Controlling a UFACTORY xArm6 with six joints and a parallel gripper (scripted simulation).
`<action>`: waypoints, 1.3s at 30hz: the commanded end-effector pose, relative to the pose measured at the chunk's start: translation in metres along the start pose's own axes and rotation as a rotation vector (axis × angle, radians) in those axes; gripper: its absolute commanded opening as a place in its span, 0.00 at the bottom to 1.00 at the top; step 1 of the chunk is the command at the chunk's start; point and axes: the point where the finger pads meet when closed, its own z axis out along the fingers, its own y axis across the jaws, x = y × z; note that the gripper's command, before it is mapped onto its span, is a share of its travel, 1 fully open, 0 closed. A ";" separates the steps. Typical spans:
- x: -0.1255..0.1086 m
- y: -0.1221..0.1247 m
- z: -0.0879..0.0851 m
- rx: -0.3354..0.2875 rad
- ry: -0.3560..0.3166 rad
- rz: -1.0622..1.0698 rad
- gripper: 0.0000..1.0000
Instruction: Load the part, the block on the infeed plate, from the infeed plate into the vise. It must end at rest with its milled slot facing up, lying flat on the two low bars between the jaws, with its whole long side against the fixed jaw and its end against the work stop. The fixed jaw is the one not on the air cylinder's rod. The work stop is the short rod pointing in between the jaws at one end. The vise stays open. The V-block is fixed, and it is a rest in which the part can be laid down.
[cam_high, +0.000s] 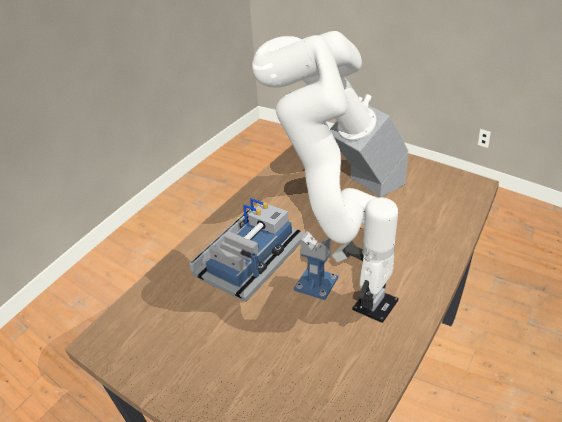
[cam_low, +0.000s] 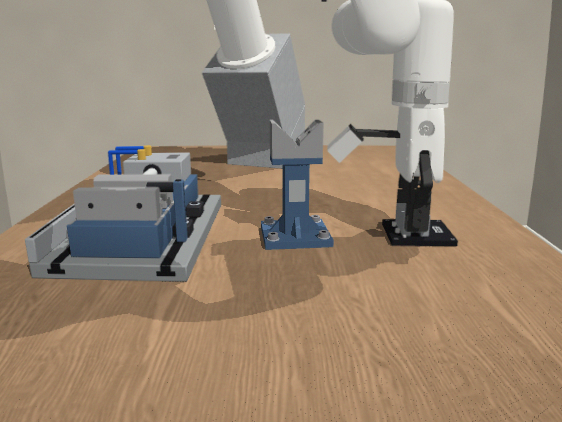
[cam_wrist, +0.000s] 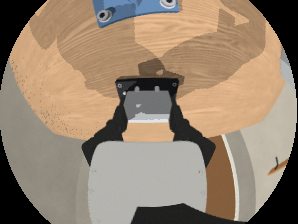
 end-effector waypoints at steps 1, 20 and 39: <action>-0.001 -0.001 -0.001 0.002 -0.002 0.000 0.00; -0.001 -0.001 -0.005 0.002 -0.002 0.000 0.00; -0.001 -0.001 -0.039 0.002 -0.002 0.000 0.00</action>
